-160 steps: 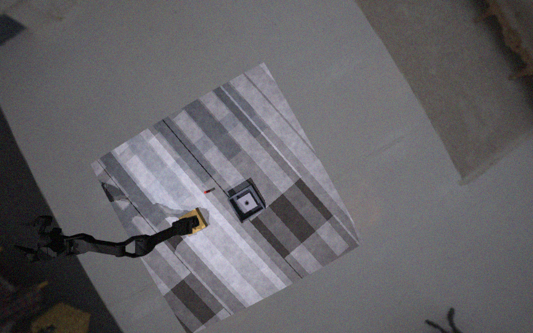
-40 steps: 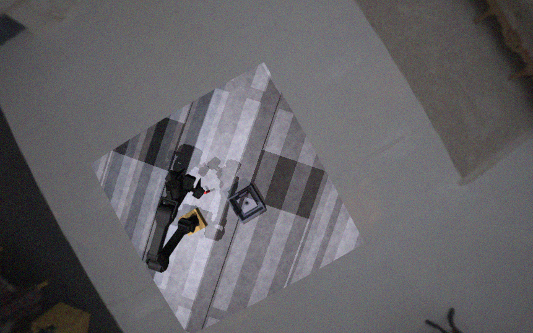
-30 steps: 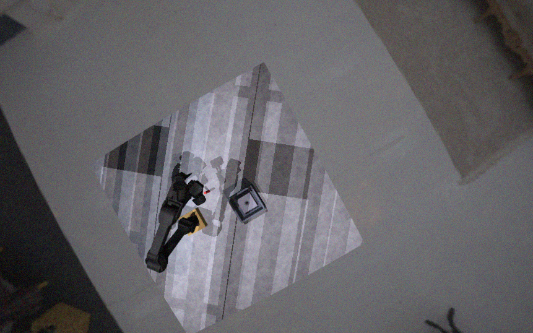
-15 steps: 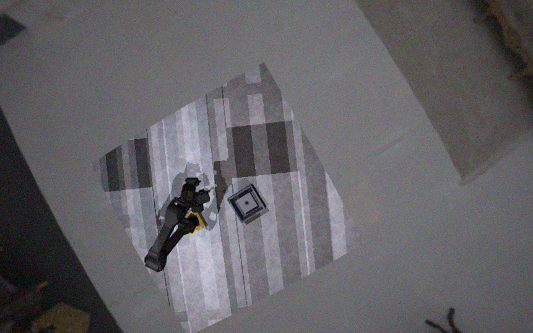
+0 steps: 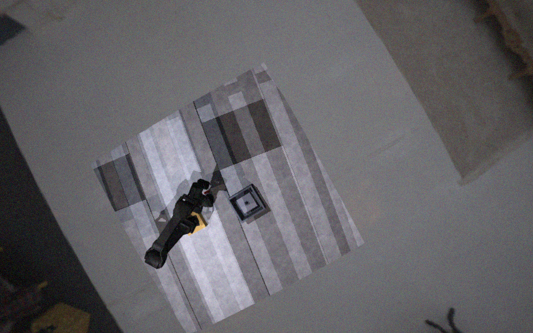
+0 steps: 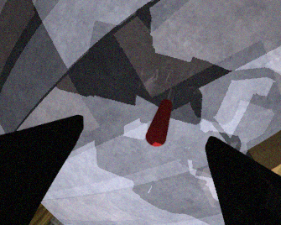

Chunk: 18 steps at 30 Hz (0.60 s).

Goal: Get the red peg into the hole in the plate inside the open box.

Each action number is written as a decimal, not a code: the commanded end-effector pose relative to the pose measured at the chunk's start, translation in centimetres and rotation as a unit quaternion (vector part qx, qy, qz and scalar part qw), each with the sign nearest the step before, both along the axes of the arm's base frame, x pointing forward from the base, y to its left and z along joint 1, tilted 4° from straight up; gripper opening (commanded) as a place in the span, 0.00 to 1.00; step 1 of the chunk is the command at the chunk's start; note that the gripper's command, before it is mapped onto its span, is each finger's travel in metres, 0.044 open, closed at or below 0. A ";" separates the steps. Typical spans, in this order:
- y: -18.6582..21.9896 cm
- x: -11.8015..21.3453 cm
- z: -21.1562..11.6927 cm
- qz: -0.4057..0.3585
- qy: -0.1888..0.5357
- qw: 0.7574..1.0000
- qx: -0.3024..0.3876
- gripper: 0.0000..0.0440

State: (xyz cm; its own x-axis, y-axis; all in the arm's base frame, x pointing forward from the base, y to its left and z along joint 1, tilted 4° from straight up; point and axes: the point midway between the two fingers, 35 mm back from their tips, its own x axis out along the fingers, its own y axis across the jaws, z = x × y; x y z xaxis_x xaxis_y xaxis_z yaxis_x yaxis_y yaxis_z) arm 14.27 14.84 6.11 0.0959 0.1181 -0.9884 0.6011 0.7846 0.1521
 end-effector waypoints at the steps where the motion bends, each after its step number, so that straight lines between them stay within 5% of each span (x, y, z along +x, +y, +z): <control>1: -0.5 -0.2 -1.9 -0.031 0.009 0.999 -0.007 1.00; 11: -0.4 -0.4 -5.1 -0.086 0.010 0.996 0.010 0.97; 18: -0.4 -0.7 -5.8 -0.113 0.030 0.993 0.016 0.58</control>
